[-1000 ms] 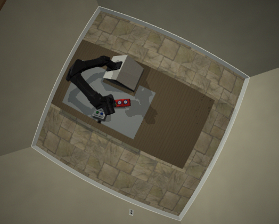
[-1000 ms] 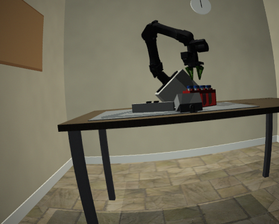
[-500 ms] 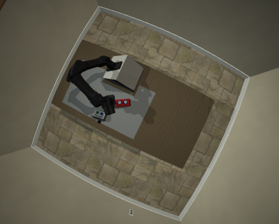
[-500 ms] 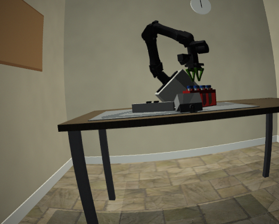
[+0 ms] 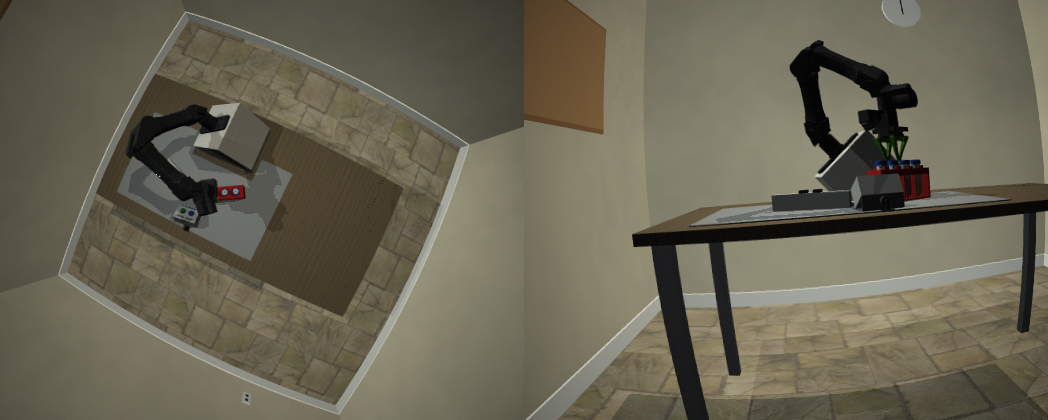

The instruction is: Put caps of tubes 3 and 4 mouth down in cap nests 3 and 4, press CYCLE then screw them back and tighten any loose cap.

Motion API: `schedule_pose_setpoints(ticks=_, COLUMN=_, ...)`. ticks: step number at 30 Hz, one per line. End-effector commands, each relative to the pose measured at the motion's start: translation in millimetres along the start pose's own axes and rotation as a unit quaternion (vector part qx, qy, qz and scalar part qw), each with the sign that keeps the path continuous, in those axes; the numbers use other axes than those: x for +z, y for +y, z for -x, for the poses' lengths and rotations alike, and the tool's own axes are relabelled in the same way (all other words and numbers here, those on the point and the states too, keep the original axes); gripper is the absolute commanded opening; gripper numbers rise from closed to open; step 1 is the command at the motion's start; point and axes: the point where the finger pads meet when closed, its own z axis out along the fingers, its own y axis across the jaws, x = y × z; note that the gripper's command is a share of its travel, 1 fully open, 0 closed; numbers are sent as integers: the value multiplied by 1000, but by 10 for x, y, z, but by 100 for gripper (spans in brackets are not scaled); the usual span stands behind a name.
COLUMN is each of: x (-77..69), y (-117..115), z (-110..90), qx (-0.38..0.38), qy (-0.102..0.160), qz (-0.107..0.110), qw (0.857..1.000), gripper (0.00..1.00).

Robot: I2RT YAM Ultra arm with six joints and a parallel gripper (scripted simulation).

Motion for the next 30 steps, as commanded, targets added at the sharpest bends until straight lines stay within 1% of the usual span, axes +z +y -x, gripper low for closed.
schedule_pose_setpoints(ticks=1, x=-33, y=24, z=10, qx=-2, qy=-4, qz=6, qw=1000, gripper=49)
schedule_pose_setpoints(ticks=26, x=67, y=24, z=22, qx=-2, qy=-4, qz=6, qw=1000, gripper=49)
schedule_pose_setpoints(ticks=27, x=67, y=24, z=22, qx=-2, qy=-4, qz=6, qw=1000, gripper=0)
schedule_pose_setpoints(ticks=30, x=67, y=24, z=22, qx=-2, qy=-4, qz=6, qw=1000, gripper=0)
